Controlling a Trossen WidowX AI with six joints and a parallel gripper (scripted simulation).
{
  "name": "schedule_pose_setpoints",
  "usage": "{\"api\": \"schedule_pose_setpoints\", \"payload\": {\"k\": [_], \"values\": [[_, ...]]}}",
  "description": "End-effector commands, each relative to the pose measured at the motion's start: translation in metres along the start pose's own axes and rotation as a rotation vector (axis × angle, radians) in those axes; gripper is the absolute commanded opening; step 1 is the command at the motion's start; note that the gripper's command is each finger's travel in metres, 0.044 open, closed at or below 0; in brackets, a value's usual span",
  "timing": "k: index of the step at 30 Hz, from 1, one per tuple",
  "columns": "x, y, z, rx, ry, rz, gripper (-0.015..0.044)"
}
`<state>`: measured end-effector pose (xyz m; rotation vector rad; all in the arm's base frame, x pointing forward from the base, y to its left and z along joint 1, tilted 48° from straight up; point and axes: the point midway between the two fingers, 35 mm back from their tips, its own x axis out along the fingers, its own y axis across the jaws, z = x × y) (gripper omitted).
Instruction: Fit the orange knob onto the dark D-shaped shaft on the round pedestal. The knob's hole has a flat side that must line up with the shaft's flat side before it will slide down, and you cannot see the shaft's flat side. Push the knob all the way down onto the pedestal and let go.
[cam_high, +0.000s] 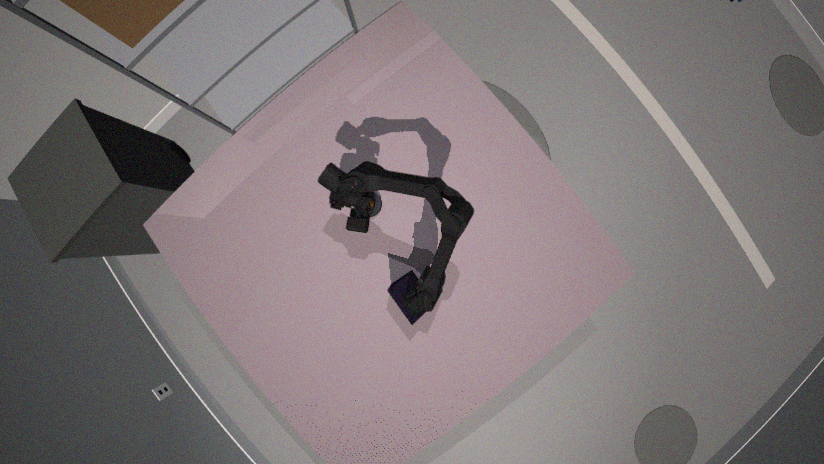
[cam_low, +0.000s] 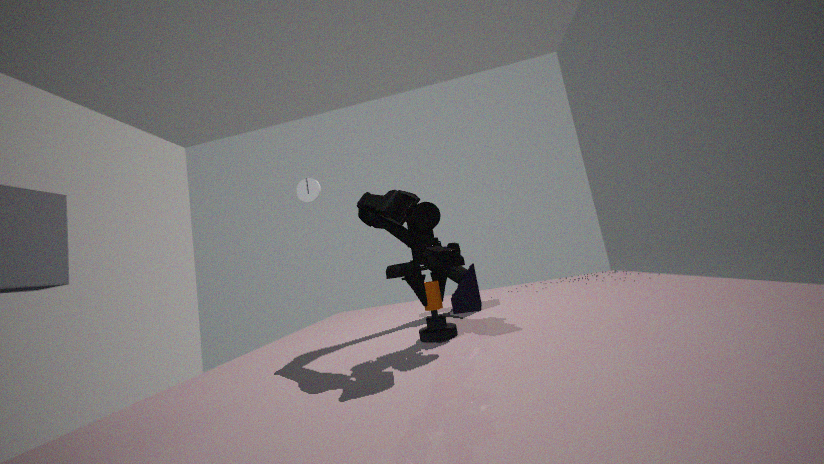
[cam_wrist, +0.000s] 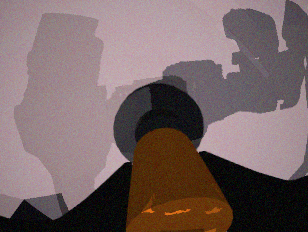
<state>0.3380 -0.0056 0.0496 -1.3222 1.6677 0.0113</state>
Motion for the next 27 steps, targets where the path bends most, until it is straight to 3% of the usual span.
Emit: {"api": "schedule_pose_setpoints", "payload": {"k": [1,27], "values": [[-0.0017,-0.0018,-0.0006,-0.001,-0.002,-0.001,0.0],[0.0016,-0.0001,0.0002,-0.001,-0.002,-0.001,0.0]]}}
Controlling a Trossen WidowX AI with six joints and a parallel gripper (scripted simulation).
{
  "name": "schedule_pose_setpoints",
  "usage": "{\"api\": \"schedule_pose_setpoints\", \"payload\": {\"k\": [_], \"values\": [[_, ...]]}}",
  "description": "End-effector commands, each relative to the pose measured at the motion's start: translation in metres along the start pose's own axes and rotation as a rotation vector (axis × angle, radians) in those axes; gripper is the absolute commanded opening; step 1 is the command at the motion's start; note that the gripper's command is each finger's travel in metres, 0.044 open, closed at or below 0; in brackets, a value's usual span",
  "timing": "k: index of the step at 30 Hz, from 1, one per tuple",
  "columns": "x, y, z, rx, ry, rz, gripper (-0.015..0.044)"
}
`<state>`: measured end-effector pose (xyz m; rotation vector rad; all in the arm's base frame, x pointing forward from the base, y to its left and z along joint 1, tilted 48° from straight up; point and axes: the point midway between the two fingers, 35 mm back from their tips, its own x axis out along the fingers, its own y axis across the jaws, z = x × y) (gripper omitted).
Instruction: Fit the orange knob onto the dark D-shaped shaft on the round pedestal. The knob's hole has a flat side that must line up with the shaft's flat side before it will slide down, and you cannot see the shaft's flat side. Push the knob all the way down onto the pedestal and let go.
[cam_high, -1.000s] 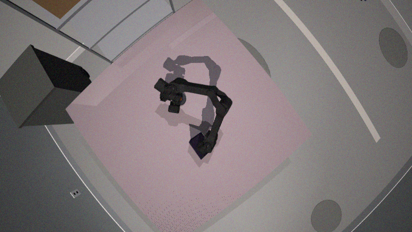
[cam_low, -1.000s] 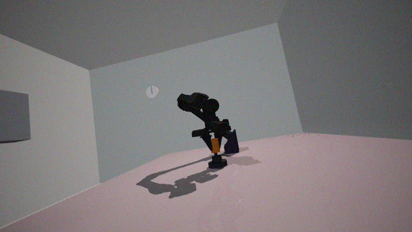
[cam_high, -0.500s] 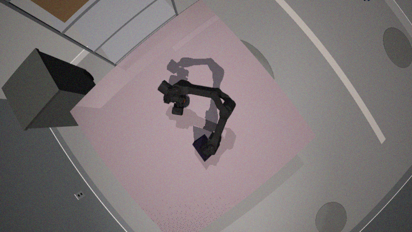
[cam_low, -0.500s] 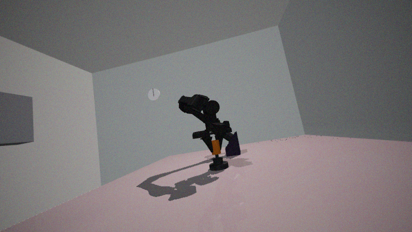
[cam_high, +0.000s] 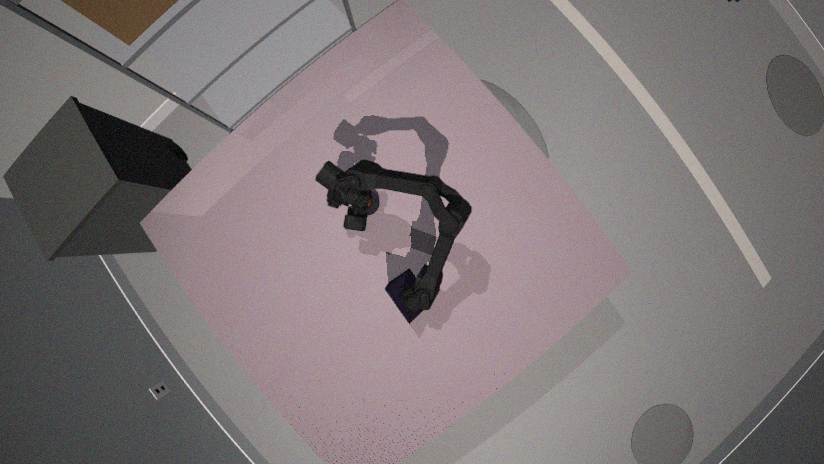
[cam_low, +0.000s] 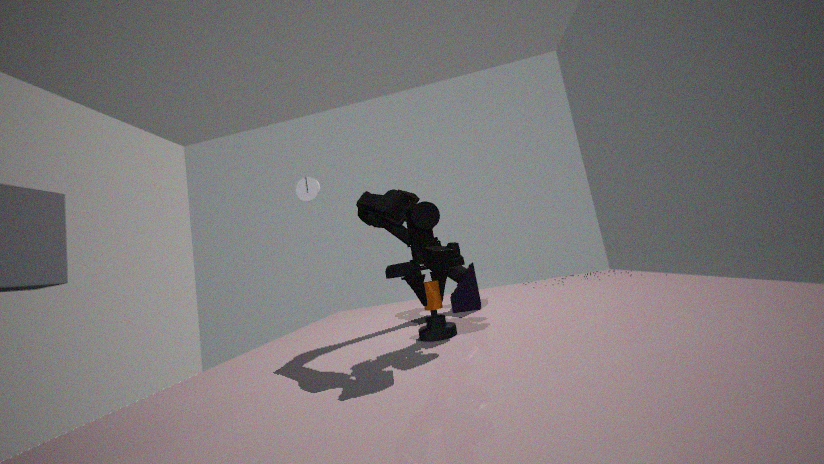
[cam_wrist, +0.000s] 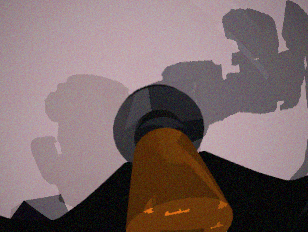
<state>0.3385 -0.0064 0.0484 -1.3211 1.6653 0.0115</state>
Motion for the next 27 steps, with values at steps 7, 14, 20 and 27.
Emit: {"api": "schedule_pose_setpoints", "payload": {"k": [7,14,20,27], "values": [[0.0006,-0.0004,-0.0006,-0.002,0.0,-0.001,0.0],[-0.0038,-0.0016,-0.0002,-0.011,0.0,-0.001,0.0],[-0.0031,-0.0024,0.0009,-0.183,0.0,-0.001,0.0],[-0.001,-0.0008,0.0013,-0.211,0.0,-0.001,0.0]]}}
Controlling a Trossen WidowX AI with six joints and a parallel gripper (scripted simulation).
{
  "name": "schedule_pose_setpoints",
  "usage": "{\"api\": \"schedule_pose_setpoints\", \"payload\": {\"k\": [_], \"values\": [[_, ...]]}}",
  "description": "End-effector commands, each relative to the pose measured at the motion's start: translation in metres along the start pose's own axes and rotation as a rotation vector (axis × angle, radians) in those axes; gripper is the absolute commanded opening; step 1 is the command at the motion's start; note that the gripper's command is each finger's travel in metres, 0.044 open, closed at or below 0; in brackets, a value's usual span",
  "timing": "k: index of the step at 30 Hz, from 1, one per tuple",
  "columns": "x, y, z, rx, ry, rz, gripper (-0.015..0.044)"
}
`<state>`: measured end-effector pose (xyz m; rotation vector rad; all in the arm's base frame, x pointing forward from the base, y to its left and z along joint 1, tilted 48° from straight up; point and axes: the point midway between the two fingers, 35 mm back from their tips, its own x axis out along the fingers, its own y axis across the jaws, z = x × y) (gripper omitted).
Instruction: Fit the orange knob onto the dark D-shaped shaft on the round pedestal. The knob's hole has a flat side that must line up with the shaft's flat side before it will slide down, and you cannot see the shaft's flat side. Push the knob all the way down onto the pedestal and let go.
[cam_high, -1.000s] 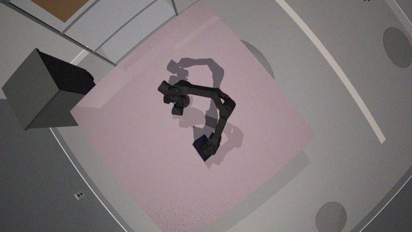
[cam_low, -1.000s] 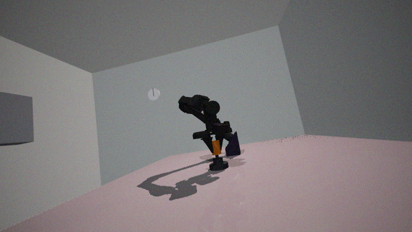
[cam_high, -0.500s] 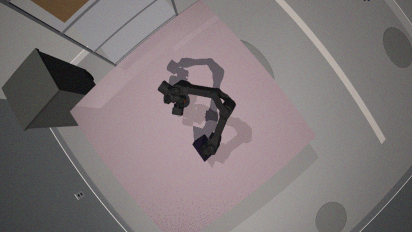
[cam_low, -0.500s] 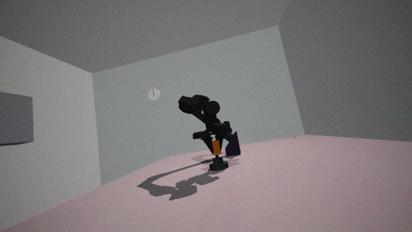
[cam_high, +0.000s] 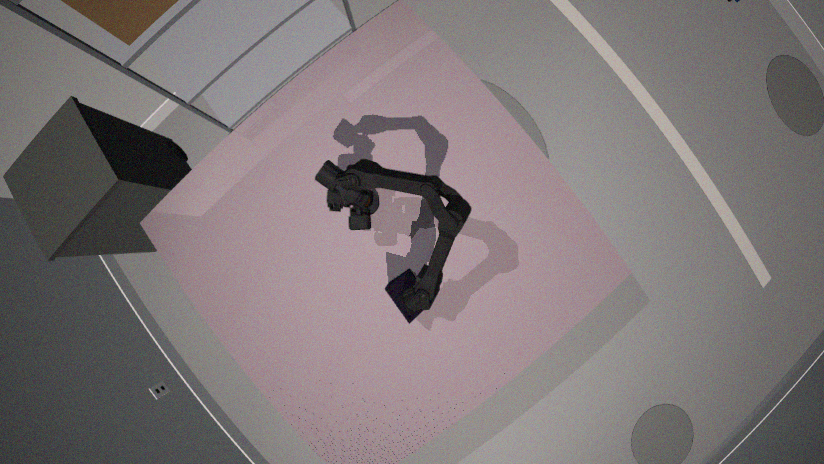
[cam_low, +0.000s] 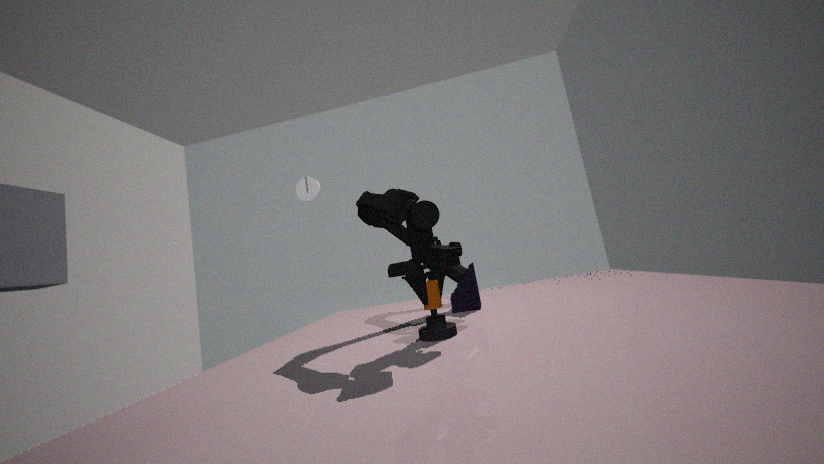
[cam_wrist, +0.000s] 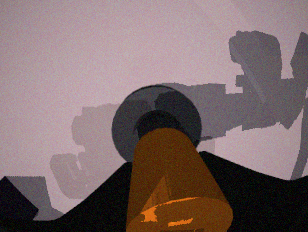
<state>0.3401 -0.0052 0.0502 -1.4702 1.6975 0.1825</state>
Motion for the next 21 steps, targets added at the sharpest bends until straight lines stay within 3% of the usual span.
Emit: {"api": "schedule_pose_setpoints", "payload": {"k": [1,21], "values": [[0.0011,0.0008,0.0007,-0.011,0.0,0.0,0.0],[-0.0012,-0.0004,-0.0008,-0.011,0.0,0.0,0.0]]}}
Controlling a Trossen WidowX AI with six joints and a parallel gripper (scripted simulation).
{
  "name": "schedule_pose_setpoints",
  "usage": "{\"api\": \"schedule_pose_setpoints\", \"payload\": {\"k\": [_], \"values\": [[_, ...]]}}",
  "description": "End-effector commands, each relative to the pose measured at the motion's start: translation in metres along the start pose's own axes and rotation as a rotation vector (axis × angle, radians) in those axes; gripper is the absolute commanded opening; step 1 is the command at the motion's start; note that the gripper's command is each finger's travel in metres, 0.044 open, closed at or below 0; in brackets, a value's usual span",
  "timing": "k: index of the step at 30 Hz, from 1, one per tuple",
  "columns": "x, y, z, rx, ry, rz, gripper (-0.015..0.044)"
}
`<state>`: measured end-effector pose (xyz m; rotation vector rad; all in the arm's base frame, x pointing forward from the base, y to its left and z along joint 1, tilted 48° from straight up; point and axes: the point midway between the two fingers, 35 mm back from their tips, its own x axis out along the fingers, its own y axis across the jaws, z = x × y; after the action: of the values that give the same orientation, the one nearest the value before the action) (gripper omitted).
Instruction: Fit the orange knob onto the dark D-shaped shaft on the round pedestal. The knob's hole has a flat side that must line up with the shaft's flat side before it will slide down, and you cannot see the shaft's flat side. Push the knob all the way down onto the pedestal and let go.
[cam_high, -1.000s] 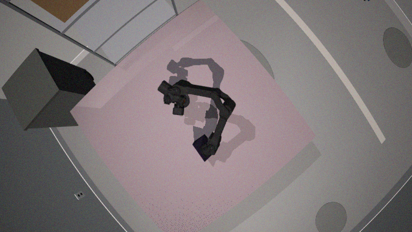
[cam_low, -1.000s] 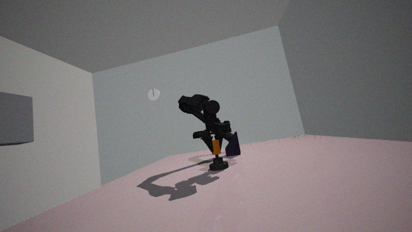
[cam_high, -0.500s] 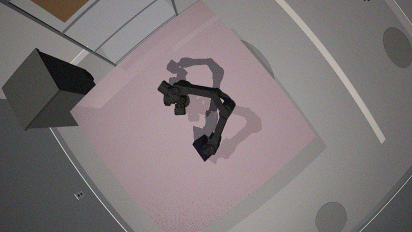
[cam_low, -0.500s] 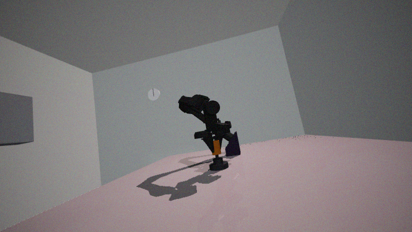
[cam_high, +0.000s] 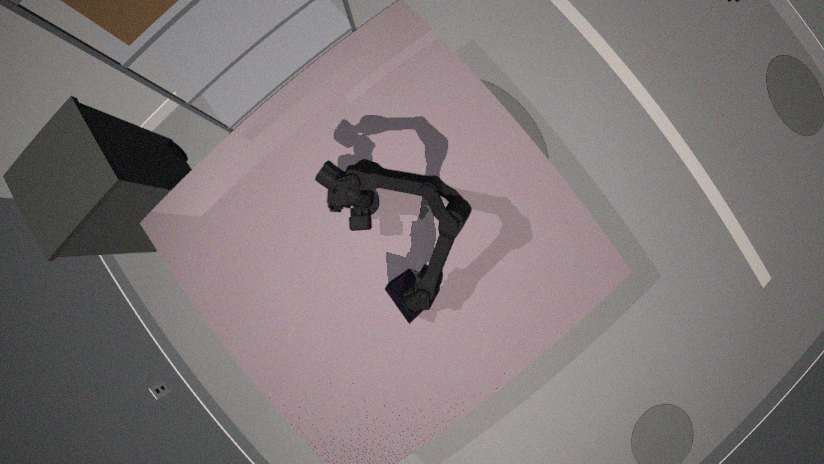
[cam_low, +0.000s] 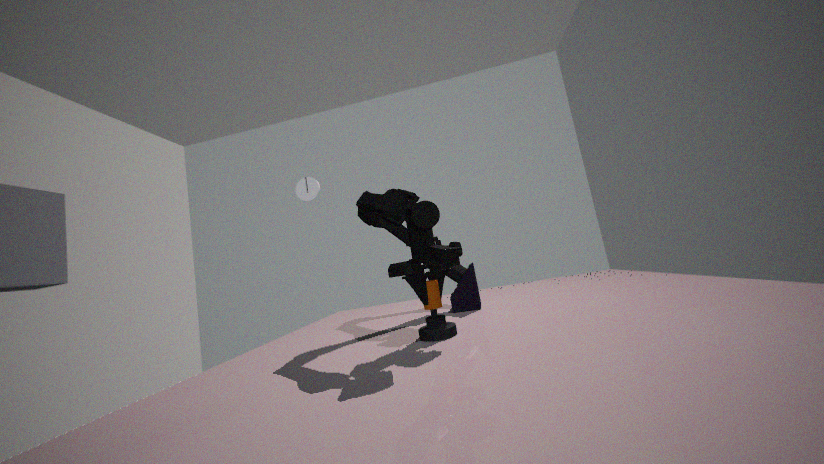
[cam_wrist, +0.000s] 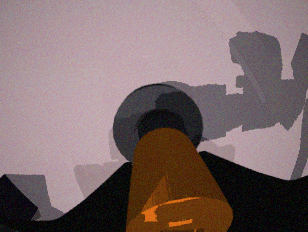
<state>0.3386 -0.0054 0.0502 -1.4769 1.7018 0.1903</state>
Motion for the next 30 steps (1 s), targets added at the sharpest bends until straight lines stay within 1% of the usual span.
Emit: {"api": "schedule_pose_setpoints", "payload": {"k": [1,30], "values": [[-0.0012,-0.0017,0.0002,-0.001,-0.002,-0.002,0.0],[0.0014,0.0005,-0.001,-0.001,-0.002,-0.002,0.0]]}}
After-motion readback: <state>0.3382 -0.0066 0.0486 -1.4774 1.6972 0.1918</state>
